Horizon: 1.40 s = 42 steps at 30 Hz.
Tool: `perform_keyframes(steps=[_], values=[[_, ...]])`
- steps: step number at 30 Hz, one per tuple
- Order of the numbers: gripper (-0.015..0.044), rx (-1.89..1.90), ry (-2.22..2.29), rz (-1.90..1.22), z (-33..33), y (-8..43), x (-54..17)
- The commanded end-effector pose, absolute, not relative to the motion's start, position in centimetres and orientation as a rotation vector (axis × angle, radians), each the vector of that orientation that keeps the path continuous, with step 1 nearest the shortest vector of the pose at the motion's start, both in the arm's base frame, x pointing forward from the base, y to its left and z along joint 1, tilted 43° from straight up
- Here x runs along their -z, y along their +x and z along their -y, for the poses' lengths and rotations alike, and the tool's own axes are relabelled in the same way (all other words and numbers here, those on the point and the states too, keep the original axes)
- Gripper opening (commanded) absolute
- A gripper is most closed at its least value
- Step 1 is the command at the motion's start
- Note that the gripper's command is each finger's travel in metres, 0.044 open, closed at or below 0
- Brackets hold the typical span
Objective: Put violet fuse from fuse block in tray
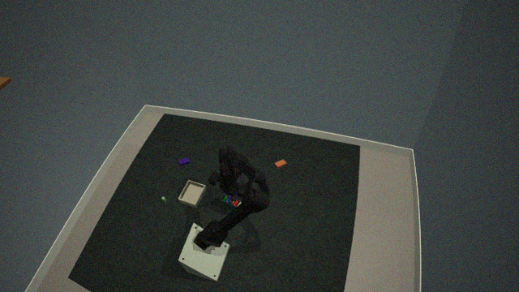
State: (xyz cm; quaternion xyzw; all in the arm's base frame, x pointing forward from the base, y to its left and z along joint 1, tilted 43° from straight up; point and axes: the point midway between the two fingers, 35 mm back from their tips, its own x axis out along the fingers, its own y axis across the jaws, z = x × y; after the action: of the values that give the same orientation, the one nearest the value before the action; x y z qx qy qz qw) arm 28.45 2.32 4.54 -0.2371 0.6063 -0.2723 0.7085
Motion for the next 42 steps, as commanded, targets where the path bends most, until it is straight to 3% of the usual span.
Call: perform_keyframes(steps=[1, 22, 42], values=[[0.0000, 0.604, -0.518, -1.347, -2.7, 28.4, -5.0], [0.0000, 0.582, -0.503, -1.353, -10.9, 29.3, 1.1], [0.0000, 0.594, -0.506, -1.349, -18.5, 26.5, 9.2]])
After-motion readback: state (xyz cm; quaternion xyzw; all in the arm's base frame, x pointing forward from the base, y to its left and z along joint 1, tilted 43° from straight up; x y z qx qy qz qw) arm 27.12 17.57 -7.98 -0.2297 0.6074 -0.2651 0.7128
